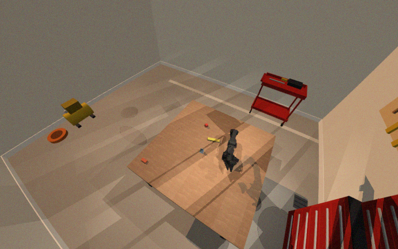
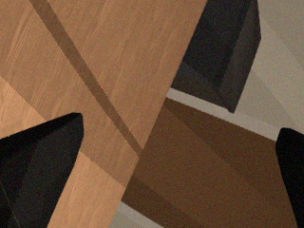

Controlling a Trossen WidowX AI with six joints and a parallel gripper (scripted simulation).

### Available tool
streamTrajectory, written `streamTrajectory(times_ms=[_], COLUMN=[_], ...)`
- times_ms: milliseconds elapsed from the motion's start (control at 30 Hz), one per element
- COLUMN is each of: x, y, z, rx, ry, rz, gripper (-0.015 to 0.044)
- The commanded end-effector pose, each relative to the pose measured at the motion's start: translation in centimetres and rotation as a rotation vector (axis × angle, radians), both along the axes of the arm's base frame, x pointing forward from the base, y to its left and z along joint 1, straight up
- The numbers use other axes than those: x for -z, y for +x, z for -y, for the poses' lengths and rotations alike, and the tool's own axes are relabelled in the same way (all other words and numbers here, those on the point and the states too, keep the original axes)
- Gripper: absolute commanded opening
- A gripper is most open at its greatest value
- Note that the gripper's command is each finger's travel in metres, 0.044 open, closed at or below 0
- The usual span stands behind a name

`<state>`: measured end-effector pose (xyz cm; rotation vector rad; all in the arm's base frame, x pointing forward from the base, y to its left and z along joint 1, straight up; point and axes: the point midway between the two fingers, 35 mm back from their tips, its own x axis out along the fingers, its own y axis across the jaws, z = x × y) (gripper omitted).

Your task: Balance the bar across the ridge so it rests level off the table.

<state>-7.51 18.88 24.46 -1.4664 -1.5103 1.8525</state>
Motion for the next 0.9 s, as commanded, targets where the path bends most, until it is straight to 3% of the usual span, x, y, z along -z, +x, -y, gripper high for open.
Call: streamTrajectory(times_ms=[0,100,867], x=[0.0,0.2,1.7], y=[0.0,0.7,8.5], z=[0.0,-0.4,-2.7], rx=[0.003,0.047,0.488], ry=[-0.001,-0.020,-0.192], rz=[0.000,-0.005,-0.082], gripper=[0.0374,0.0315,0.0315])
